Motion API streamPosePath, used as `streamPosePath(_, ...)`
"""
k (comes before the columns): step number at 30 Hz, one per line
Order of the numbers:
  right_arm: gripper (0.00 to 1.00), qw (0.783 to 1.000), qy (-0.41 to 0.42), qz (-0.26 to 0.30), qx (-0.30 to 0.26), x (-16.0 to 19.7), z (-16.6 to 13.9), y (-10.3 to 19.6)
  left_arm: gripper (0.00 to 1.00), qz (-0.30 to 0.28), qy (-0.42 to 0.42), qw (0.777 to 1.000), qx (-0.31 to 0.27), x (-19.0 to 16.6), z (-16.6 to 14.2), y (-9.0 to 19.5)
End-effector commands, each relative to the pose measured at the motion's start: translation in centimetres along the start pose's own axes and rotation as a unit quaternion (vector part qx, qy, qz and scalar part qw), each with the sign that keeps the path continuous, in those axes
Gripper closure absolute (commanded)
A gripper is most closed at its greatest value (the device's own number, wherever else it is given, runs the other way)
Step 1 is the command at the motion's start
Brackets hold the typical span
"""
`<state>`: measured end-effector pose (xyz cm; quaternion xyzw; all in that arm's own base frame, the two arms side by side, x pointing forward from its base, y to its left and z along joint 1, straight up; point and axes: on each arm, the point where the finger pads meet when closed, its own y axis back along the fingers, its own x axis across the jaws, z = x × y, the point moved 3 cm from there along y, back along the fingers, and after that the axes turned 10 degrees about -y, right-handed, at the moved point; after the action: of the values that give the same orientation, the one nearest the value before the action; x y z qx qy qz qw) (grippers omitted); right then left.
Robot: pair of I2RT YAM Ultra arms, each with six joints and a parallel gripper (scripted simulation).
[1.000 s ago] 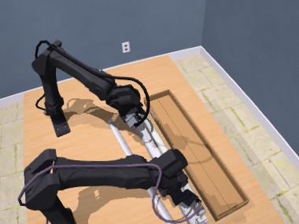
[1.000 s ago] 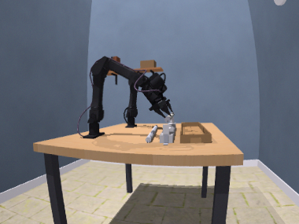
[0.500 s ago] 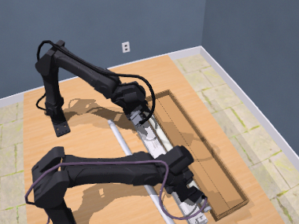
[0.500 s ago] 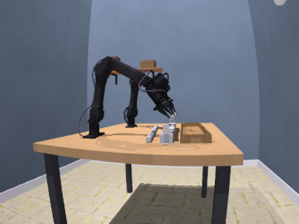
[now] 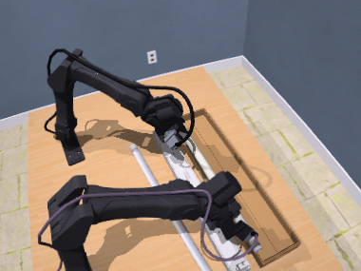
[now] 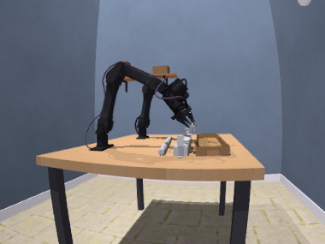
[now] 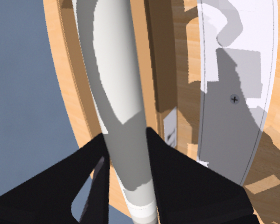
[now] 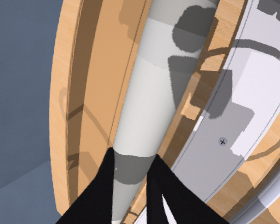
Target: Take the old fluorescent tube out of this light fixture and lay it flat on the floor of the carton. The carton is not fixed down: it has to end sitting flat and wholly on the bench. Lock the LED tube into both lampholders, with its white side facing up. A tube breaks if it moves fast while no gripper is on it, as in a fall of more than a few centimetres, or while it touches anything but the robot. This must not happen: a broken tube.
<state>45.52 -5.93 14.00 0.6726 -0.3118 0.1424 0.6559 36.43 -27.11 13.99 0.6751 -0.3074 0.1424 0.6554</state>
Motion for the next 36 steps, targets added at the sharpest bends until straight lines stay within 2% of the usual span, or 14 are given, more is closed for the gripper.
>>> streamPosePath(1, 0.89, 1.000, 0.004, 0.004, 0.013, 0.8, -1.0, -0.2, 0.89, 0.001, 0.002, 1.000, -0.005, 0.8, 0.1, -0.3)
streamPosePath(12, 0.89, 1.000, 0.006, 0.026, 0.003, 2.5, -0.6, 0.3, 0.89, 0.007, 0.004, 1.000, -0.008, 1.7, -0.2, 0.0)
streamPosePath(13, 0.89, 1.000, -0.001, 0.008, -0.002, 1.8, -0.5, -0.7, 0.89, 0.003, -0.002, 1.000, -0.007, 1.7, -0.1, -0.6)
streamPosePath(26, 0.89, 1.000, 0.002, 0.008, -0.001, 3.6, -1.4, -2.0, 0.89, -0.001, -0.005, 1.000, -0.008, 3.5, -0.7, -2.1)
streamPosePath(27, 0.89, 1.000, 0.007, 0.019, -0.001, 4.2, -1.2, -1.5, 0.89, 0.003, 0.004, 1.000, -0.007, 3.7, -0.8, -1.9)
streamPosePath(30, 0.89, 1.000, 0.001, 0.016, -0.002, 4.2, -1.1, -1.5, 0.89, 0.006, -0.003, 1.000, -0.009, 3.9, -0.6, -1.6)
streamPosePath(31, 0.89, 1.000, 0.004, 0.004, -0.001, 3.6, -1.6, -2.6, 0.89, -0.004, -0.003, 1.000, -0.004, 3.6, -0.9, -2.6)
streamPosePath(36, 0.89, 1.000, 0.000, 0.008, 0.000, 4.4, -1.5, -2.5, 0.89, -0.002, -0.004, 1.000, -0.007, 4.2, -1.0, -2.7)
